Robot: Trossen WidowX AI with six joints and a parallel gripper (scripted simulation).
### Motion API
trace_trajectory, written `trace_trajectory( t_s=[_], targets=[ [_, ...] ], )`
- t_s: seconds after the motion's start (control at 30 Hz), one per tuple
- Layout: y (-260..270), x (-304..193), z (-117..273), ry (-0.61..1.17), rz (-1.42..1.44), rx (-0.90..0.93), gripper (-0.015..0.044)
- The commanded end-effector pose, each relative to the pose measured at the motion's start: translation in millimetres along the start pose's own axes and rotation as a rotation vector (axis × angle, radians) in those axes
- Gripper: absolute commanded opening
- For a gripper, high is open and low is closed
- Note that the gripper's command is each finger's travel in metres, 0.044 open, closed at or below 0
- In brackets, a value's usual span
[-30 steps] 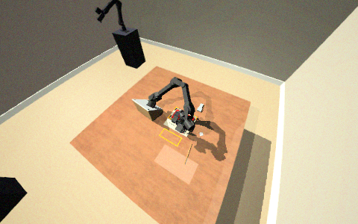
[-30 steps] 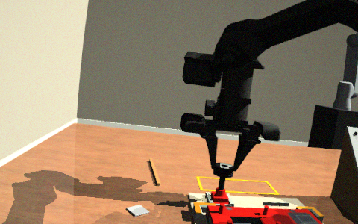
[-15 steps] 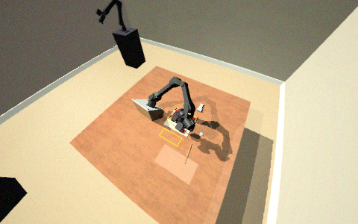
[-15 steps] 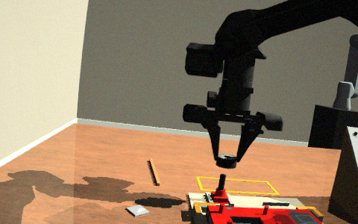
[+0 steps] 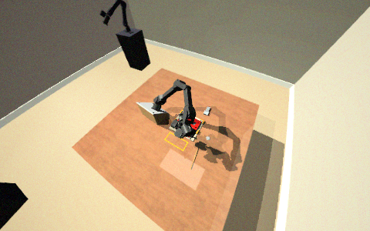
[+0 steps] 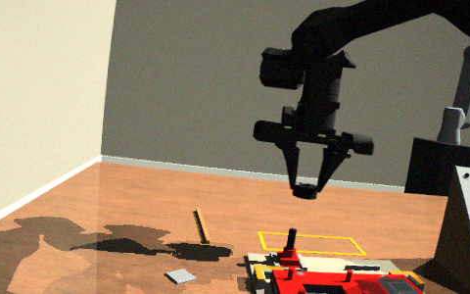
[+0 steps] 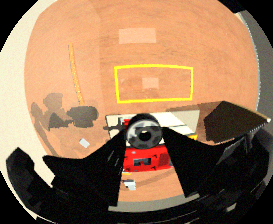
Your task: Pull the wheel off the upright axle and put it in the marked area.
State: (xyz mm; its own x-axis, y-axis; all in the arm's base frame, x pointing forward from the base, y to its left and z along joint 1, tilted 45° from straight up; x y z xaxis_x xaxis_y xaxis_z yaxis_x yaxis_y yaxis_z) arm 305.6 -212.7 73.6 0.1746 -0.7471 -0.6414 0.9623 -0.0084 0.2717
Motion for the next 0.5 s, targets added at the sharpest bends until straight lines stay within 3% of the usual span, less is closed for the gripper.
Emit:
trace_trajectory(
  t_s=[0.0,0.2,0.47],
  targets=[
    [-24,19,-2,0.006,-0.006,-0.011,0.0],
    [-53,41,-1,0.009,-0.002,-0.011,0.0],
    [-54,42,-11,0.009,-0.002,-0.011,0.0]
  ],
)
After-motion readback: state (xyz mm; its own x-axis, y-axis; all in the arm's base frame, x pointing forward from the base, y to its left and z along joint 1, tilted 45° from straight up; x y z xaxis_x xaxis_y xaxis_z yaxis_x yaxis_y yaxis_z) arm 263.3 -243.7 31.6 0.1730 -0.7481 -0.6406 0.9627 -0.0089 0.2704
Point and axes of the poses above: the point midway between the two fingers, 35 mm back from their tips, its own z axis back along the fingers, its own y axis across the jaws, x = y × z, the point moved 9 cm from there along z, back along the fingers, and after that the axes turned 14 degrees about z, right-handed, at the moved point
